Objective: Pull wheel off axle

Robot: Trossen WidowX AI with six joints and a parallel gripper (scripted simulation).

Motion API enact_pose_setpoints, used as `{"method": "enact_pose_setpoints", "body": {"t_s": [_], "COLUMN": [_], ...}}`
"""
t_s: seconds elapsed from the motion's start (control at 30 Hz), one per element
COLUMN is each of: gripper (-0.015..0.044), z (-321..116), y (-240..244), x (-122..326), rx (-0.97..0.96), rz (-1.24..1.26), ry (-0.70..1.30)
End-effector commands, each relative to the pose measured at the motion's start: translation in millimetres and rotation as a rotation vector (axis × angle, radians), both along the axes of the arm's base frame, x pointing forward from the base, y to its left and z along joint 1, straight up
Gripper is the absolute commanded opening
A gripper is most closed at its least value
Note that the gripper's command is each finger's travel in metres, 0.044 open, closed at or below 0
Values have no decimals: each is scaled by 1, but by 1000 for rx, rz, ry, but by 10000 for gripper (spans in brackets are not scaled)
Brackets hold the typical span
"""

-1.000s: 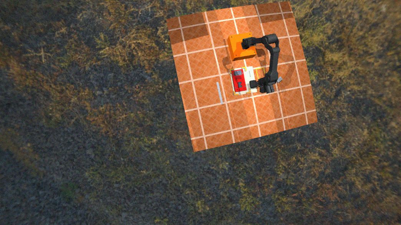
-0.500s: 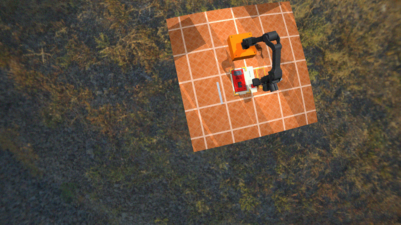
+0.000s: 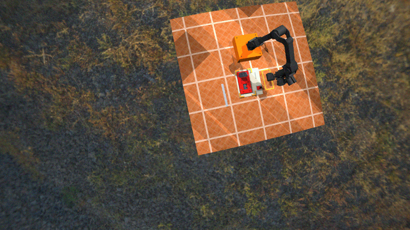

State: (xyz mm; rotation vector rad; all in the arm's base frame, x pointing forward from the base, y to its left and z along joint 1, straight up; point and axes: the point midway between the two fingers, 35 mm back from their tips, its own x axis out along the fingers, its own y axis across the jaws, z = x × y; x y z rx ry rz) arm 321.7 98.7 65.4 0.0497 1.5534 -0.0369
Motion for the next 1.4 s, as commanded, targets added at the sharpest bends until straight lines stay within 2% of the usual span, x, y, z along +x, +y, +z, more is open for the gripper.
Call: {"method": "enact_pose_setpoints", "body": {"t_s": [0.0,0.43,0.8,0.97,1.33,1.37], "gripper": [0,0,0,0,289,300], "z": [2,-25,-98,-103,-97,-92], "y": [16,17,17,17,17,17], "x": [-11,-10,-9,-10,-12,-11], "rx": [2,2,2,2,-2,-2], "rz": [-5,-5,-5,-5,0,0], "ry": [-5,-5,-5,-5,8,6]}}
